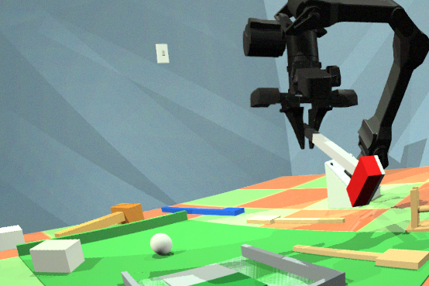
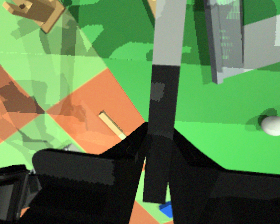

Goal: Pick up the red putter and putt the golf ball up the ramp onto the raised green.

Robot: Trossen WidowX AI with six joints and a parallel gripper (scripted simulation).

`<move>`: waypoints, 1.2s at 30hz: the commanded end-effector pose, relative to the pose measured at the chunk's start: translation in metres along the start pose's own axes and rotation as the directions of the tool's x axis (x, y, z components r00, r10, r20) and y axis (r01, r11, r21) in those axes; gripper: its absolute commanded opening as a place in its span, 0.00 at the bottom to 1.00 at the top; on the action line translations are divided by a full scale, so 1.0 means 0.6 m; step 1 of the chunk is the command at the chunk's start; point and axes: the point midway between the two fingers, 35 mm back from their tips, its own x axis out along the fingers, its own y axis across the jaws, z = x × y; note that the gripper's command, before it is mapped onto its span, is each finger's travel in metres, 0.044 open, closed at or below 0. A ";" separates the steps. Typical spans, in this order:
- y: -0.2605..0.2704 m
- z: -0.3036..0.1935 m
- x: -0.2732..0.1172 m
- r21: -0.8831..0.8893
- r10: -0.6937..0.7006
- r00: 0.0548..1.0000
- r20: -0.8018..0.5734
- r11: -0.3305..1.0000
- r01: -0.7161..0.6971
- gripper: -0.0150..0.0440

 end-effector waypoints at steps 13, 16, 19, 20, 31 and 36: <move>-0.096 -0.128 0.008 0.470 0.030 0.999 -0.044 0.883 -0.006 0.25; -0.108 -0.157 0.012 0.546 0.040 0.998 -0.055 0.838 -0.003 0.25; -0.120 -0.185 0.015 0.618 0.050 0.997 -0.062 0.786 -0.001 0.25; -0.124 -0.195 0.017 0.642 0.054 0.997 -0.063 0.767 -0.001 0.25; -0.158 -0.292 0.035 0.853 0.092 0.995 -0.043 0.522 -0.011 0.25; -0.168 -0.337 0.046 0.919 0.108 0.994 -0.025 0.393 -0.020 0.25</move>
